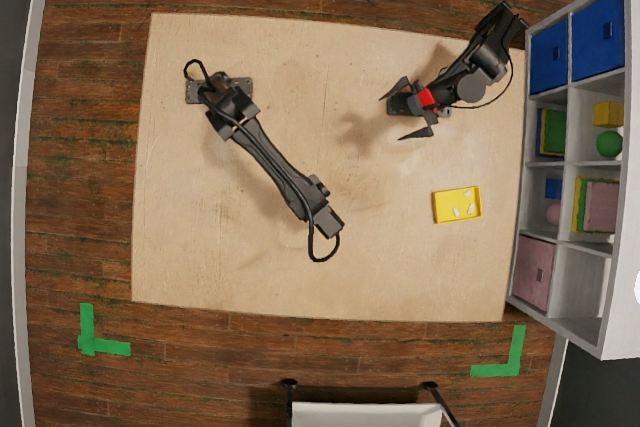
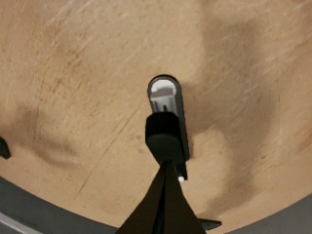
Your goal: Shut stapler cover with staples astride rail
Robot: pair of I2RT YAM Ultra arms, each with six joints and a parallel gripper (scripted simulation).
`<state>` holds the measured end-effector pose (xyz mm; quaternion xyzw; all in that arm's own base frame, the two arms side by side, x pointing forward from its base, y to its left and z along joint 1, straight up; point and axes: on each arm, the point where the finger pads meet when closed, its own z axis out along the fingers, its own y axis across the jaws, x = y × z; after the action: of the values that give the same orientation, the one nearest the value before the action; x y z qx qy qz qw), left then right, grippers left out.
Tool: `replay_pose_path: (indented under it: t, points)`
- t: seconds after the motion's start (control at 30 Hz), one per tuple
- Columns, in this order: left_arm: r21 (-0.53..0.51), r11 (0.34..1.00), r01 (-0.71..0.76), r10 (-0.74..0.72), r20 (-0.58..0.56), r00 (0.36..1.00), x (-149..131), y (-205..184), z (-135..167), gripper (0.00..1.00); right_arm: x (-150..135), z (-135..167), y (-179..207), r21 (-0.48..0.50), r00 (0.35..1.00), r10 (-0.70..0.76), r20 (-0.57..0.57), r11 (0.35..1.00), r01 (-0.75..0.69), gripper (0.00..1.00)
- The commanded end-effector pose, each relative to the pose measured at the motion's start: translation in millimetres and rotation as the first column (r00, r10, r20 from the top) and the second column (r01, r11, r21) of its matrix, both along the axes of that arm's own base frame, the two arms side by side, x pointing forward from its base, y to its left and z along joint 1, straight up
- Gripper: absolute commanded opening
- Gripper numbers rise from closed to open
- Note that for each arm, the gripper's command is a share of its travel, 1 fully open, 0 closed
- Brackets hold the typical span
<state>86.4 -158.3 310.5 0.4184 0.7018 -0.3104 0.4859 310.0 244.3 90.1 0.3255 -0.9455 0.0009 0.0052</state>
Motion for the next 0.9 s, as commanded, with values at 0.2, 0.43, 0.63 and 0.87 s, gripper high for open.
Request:
replay_pose_path:
  t: [0.2, 0.43, 0.63, 0.87]
  points:
    - [0.004, 1.0, 0.015, -0.015, 0.002, 1.0, -4, 1, -2, 1.0, 0, -3, 4, 0.014, 1.0, 0.006, 0.021, 1.0, -0.006, 0.0]
    - [0.004, 1.0, 0.015, -0.015, 0.002, 1.0, -4, 1, -2, 1.0, 0, -6, 4, 0.014, 1.0, 0.006, 0.021, 1.0, -0.006, 0.0]
    - [0.004, 1.0, 0.015, -0.015, 0.002, 1.0, -4, 1, -2, 1.0, 0, -10, 4, 0.014, 1.0, 0.006, 0.021, 1.0, -0.006, 0.0]
    - [0.004, 1.0, 0.015, -0.015, 0.002, 1.0, -4, 1, -2, 1.0, 0, -15, 4, 0.014, 1.0, 0.006, 0.021, 1.0, -0.006, 0.0]
